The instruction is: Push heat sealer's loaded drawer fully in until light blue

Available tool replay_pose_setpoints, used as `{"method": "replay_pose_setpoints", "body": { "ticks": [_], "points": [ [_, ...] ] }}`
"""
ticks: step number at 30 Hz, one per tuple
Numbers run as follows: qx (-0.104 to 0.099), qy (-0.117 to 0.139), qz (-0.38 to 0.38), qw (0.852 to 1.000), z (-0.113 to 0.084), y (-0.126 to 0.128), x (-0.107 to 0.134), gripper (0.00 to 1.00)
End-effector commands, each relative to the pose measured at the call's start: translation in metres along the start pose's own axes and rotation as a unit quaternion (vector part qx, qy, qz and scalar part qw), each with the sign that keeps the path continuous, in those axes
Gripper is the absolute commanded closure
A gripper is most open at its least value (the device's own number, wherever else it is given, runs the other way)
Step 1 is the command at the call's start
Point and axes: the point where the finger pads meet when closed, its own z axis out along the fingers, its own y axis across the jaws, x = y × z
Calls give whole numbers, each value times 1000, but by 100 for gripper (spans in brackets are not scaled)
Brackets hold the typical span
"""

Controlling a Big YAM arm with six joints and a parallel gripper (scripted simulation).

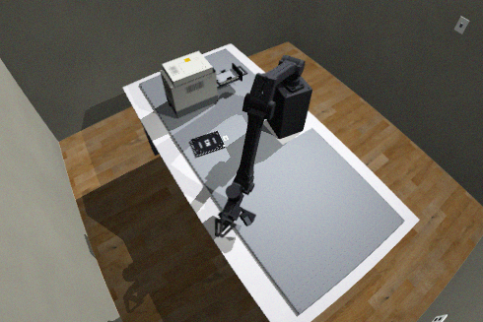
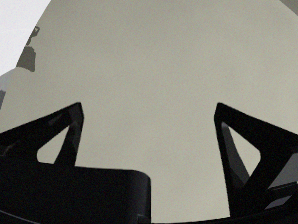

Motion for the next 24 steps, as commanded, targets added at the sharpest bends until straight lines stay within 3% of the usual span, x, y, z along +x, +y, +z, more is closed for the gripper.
{"method": "replay_pose_setpoints", "body": {
  "ticks": [1, 17, 18, 21, 24],
  "points": [
    [6, 3, 0, 1000, 2, -8, 4, 0],
    [6, 3, 0, 1000, 2, -8, 4, 0],
    [1, 14, 18, 1000, 4, -21, 16, 55],
    [-26, 41, 55, 997, 3, -15, 34, 55],
    [-11, 44, 56, 997, 13, -26, 52, 55]
  ]
}}
